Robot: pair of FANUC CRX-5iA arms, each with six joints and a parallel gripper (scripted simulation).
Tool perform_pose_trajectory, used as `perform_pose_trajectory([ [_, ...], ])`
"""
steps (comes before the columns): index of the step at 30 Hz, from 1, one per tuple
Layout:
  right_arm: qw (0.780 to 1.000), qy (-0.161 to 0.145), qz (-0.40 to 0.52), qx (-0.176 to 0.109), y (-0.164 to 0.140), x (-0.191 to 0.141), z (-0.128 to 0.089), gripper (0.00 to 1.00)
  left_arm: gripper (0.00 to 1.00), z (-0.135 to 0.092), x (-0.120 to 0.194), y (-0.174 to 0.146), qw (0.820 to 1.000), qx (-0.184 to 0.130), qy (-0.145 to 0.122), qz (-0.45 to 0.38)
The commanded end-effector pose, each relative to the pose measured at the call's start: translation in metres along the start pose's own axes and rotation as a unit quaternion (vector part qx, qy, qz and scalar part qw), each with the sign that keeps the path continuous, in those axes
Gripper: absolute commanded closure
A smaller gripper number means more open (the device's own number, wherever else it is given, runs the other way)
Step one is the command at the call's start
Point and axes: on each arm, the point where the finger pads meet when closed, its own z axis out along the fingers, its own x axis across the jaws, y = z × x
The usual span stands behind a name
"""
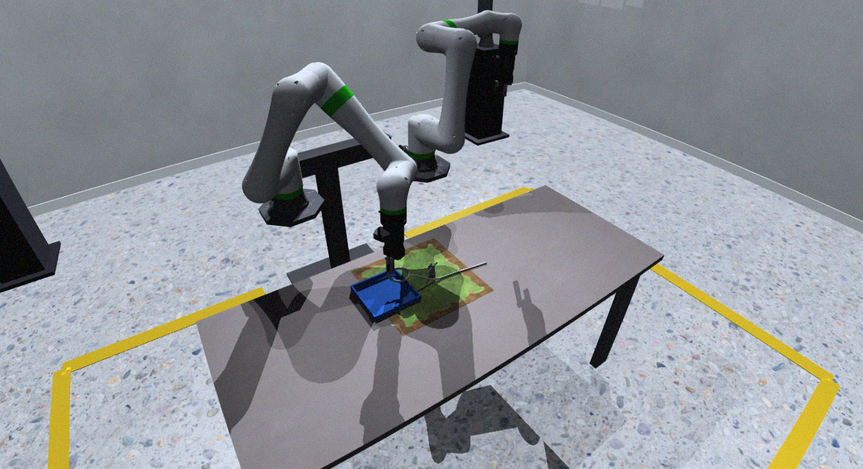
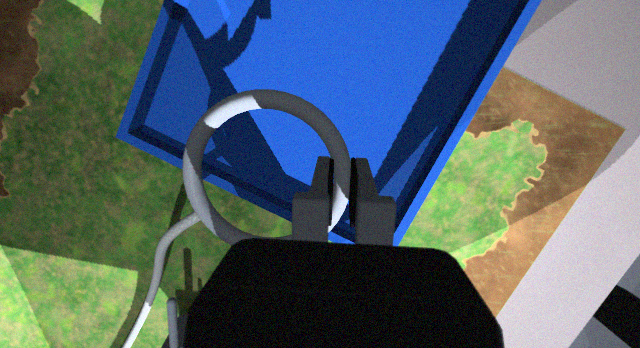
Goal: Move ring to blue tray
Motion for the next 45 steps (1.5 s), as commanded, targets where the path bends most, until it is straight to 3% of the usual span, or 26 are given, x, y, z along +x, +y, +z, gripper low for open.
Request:
perform_pose_trajectory([
  [1, 1.000, -0.002, -0.001, -0.001, -0.035, 0.011, 0.001, 1.00, 0.00, -0.001, 0.000, 0.000, 1.000, -0.001, 0.000, 0.000],
  [11, 1.000, -0.002, -0.001, -0.001, -0.059, 0.020, 0.003, 1.00, 0.00, -0.001, 0.000, 0.000, 1.000, -0.001, 0.000, 0.000],
  [45, 1.000, -0.002, -0.001, -0.001, -0.059, 0.020, 0.003, 1.00, 0.00, -0.001, 0.000, 0.000, 1.000, -0.001, 0.000, 0.000],
])
